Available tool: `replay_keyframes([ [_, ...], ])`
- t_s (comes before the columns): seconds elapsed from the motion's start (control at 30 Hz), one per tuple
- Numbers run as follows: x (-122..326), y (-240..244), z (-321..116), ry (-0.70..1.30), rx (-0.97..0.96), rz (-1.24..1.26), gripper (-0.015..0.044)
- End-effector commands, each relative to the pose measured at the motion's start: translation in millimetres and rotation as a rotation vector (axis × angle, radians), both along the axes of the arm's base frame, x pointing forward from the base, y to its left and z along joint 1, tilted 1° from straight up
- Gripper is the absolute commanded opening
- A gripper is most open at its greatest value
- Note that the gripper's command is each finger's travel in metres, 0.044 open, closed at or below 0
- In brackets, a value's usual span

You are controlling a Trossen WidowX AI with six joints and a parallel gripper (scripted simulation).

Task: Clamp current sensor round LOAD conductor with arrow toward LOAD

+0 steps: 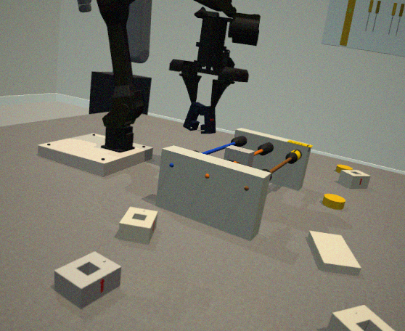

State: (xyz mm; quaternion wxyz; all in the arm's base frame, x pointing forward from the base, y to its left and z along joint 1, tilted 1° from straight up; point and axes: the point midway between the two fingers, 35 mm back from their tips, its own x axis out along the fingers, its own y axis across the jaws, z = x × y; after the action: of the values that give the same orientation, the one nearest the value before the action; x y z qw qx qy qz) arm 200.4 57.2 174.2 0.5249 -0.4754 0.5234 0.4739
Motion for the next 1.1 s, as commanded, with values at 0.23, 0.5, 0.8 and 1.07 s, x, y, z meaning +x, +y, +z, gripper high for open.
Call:
replay_keyframes([
  [0.23, 19.4, 2.6, 3.5, -0.024, 0.010, -0.322, 0.0000],
  [0.5, 37.2, 4.2, 4.4, -0.048, 0.023, -0.611, 0.0000],
  [0.8, 57.3, 5.6, 5.0, -0.071, 0.046, -0.935, 0.0000],
  [1.07, 75.2, 6.5, 5.0, -0.089, 0.073, -1.224, 0.0000],
])
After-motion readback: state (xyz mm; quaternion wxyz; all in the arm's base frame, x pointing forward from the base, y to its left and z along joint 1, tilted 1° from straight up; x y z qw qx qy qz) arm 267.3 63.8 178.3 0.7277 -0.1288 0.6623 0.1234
